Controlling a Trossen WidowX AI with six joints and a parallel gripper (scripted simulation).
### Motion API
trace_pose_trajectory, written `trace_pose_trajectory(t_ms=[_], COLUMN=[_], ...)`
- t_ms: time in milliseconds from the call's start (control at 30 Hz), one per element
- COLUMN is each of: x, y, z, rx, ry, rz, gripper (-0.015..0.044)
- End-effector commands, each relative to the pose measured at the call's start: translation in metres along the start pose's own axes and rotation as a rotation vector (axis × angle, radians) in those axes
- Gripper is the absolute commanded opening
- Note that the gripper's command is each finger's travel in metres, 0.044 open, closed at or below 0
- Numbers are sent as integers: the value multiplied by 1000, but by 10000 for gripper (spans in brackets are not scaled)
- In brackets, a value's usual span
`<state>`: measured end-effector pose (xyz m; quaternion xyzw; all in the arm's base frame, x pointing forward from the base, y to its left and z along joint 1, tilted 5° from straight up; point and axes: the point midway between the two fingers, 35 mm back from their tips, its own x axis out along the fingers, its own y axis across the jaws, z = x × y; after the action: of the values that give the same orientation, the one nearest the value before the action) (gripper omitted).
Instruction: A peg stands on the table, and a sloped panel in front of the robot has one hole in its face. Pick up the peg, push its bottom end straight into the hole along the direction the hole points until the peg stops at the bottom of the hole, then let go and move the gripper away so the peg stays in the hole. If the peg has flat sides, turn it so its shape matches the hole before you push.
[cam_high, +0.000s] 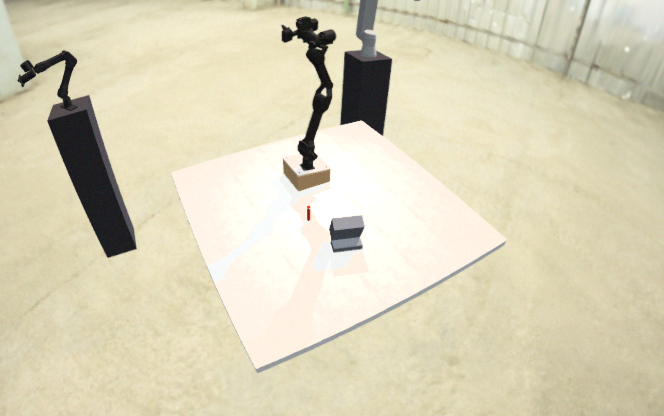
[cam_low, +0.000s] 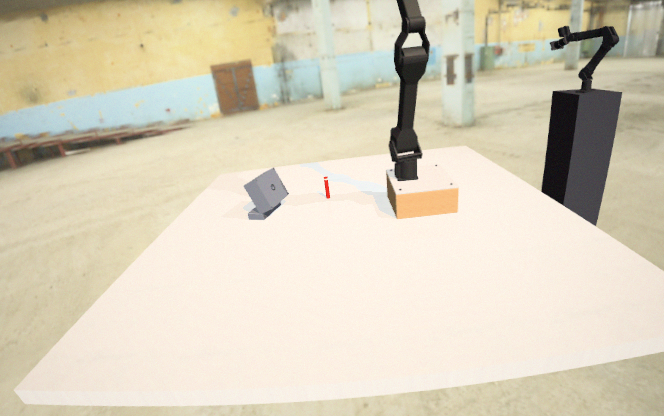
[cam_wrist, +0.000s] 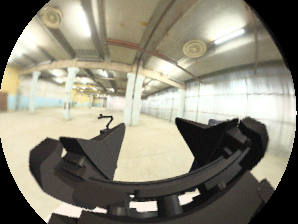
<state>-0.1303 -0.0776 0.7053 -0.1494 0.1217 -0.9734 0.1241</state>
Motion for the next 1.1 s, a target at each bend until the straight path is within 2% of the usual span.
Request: trace_pose_trajectory(t_ms=[0, 167, 567, 1067], x=[0, -2, -31, -115], y=[1, 26, 138, 277], z=[0, 9, 34, 34], rx=[-1, -25, -149, -289], ry=[-1, -47, -243, -483], rz=[1, 50, 267, 626], gripper=[426, 440, 440, 440])
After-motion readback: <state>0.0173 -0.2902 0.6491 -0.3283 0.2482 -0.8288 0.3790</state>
